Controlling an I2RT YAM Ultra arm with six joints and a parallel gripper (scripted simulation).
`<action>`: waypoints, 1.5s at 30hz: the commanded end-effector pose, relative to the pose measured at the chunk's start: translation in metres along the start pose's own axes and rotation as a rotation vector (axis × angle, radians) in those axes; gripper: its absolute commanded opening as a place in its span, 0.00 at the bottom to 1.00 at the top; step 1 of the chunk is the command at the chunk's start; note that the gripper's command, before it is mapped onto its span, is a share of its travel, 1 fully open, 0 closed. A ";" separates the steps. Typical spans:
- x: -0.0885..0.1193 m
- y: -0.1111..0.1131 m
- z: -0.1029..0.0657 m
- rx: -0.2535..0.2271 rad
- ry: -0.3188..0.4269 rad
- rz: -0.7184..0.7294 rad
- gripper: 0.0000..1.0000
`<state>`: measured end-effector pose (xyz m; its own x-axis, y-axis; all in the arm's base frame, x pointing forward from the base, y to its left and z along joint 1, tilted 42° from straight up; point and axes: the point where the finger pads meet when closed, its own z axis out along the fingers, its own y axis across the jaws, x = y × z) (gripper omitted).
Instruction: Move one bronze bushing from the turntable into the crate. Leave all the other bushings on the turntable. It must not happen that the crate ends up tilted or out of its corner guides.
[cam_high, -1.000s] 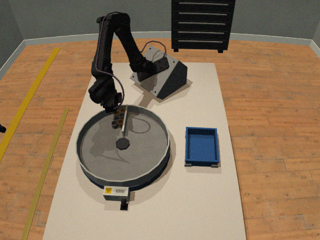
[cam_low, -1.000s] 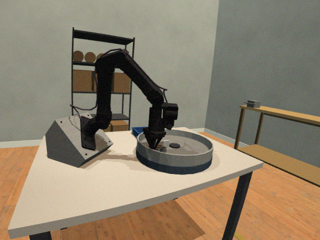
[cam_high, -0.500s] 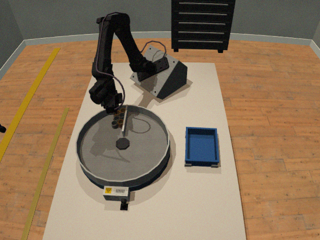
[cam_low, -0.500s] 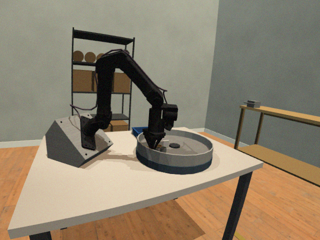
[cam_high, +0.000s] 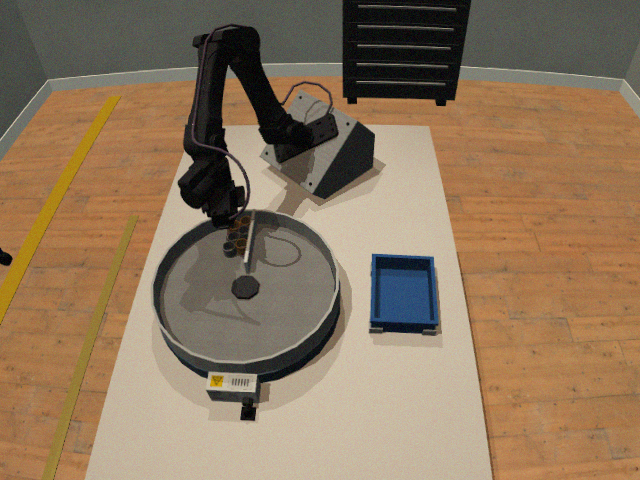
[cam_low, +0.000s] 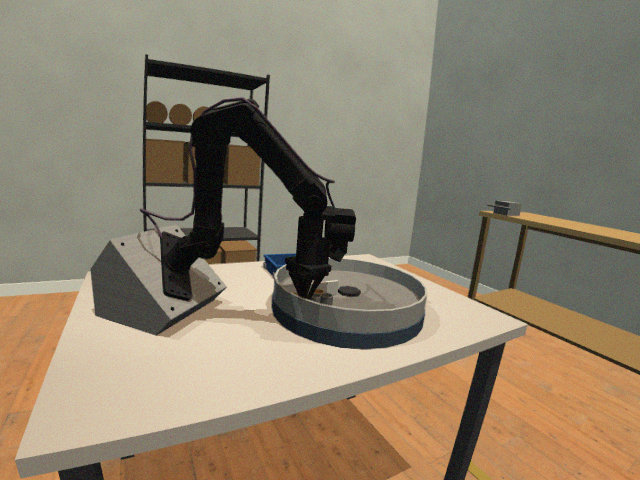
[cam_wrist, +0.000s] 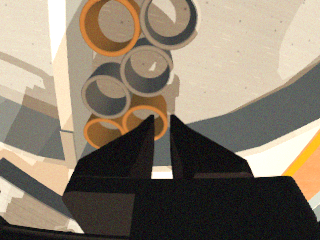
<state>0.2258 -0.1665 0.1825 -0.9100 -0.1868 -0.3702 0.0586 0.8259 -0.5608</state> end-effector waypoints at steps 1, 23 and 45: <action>-0.004 -0.002 -0.004 0.000 -0.025 -0.001 0.13; 0.003 0.007 0.009 -0.025 0.010 -0.014 0.13; 0.003 0.007 0.009 -0.025 0.010 -0.014 0.13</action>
<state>0.2269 -0.1675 0.1836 -0.9073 -0.1882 -0.3760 0.0622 0.8242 -0.5628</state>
